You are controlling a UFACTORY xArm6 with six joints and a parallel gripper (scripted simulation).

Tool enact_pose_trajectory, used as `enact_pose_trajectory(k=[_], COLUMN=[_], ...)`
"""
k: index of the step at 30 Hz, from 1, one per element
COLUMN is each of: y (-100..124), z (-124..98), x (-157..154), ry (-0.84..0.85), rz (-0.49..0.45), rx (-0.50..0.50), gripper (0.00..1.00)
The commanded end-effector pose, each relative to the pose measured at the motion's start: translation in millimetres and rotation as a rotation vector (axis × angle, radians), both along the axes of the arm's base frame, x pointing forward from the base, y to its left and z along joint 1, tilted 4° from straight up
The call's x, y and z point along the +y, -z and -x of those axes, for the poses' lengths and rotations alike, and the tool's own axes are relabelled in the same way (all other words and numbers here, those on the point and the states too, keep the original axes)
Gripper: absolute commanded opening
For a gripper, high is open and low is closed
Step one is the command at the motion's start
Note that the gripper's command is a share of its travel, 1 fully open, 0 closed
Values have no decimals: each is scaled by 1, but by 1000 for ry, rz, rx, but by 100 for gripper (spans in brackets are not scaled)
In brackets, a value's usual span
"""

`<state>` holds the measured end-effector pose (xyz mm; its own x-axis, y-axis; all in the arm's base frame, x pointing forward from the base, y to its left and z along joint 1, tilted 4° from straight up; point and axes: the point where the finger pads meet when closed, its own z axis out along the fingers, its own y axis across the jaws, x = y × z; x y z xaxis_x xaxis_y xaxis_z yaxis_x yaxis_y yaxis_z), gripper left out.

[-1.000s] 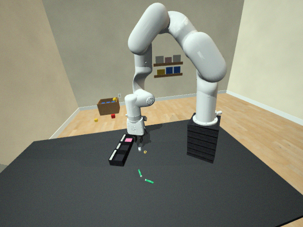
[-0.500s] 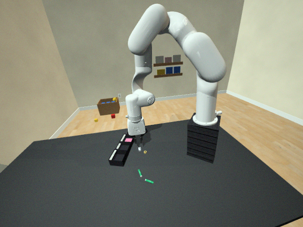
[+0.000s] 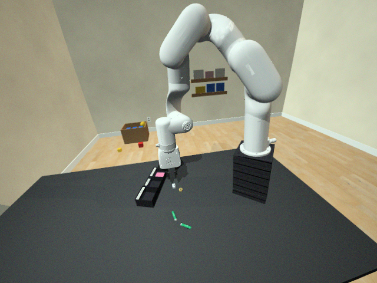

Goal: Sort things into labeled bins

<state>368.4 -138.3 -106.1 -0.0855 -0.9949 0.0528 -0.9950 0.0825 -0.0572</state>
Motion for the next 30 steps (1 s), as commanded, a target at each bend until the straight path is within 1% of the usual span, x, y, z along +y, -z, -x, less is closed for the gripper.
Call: enact_pose_trajectory(k=[1,14,26,28,30], y=[-1,-1,47,47,55], z=[-1,-1,-4,-4,-4], x=[-1,-1,-3,-3,-4], ry=[0,0,0,0,0], rz=[-4,-4,-4,-4,-4], rx=[0,0,1,1,1], gripper=[29,29,29,29,29])
